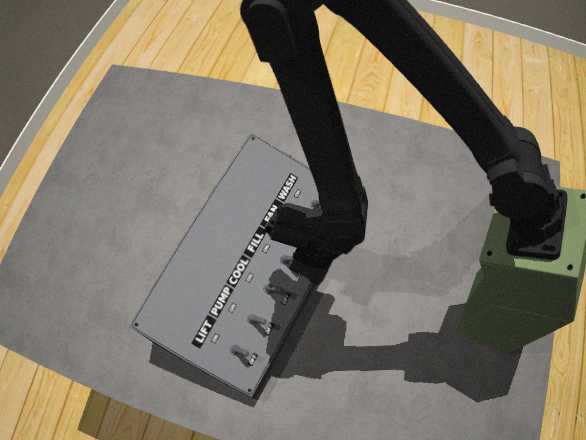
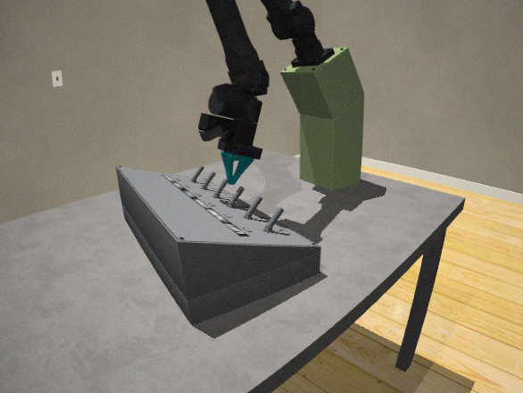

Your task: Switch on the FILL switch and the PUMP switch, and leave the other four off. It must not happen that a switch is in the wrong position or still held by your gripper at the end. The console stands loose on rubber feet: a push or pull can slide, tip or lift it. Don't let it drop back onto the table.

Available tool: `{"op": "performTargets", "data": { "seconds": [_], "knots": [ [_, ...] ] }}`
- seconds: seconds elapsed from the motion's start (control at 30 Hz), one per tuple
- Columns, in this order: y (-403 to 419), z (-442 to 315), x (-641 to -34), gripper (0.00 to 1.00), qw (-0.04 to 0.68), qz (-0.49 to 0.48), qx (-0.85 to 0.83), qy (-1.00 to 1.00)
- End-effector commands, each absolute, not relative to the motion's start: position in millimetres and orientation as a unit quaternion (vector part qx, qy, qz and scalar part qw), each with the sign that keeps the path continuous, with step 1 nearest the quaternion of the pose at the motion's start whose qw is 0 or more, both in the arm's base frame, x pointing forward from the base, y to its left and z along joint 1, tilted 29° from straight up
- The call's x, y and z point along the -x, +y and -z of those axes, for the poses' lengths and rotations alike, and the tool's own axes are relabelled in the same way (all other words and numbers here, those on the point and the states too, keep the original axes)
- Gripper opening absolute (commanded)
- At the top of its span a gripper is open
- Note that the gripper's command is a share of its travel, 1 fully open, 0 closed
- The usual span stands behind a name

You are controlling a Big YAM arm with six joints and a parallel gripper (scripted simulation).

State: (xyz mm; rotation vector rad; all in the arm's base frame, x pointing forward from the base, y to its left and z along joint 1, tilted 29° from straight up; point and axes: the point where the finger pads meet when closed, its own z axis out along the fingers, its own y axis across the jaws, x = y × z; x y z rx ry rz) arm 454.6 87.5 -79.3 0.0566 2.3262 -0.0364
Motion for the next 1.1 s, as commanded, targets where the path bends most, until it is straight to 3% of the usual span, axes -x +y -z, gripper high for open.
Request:
{"op": "performTargets", "data": {
  "seconds": [0.0, 1.07],
  "knots": [
    [84.7, 51.4, -477.7, 0.00, 0.428, 0.011, -0.033, 0.903],
    [84.2, 42.1, -485.4, 0.00, 0.431, 0.011, -0.034, 0.901]
  ]
}}
